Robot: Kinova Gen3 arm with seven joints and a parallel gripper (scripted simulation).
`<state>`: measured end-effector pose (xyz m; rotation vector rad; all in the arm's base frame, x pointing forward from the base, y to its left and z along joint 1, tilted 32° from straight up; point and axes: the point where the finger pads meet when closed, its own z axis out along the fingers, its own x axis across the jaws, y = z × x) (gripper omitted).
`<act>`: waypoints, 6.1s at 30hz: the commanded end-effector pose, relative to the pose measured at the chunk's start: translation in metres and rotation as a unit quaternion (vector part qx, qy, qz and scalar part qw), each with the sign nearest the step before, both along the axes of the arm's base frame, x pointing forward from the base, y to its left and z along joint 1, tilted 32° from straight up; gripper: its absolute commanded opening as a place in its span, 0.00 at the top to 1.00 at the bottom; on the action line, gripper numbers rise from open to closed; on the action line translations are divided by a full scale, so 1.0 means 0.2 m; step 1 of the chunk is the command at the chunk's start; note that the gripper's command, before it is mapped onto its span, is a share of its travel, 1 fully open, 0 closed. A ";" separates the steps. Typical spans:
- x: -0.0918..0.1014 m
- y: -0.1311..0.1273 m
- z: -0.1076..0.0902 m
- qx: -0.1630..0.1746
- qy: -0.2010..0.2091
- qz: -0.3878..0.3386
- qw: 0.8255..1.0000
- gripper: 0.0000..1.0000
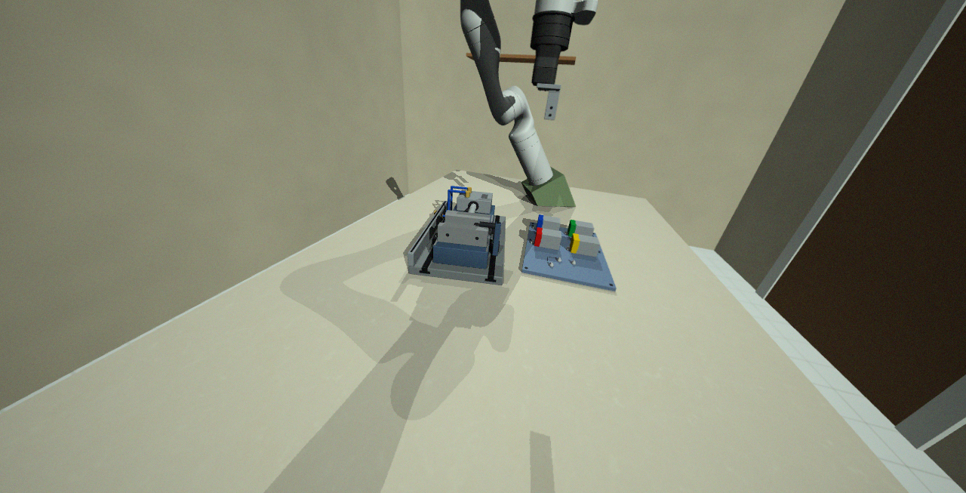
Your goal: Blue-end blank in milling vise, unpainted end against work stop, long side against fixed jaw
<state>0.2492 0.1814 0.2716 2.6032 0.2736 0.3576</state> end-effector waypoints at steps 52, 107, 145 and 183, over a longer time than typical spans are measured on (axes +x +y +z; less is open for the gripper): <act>-0.01 0.05 -0.03 0.002 -0.001 0.000 1.000 0.00; -0.01 0.05 -0.03 0.002 -0.001 0.000 1.000 0.00; 0.14 -0.17 -0.46 0.006 -0.004 0.002 1.000 0.00; 0.11 -0.23 -0.43 0.002 -0.001 0.000 1.000 0.00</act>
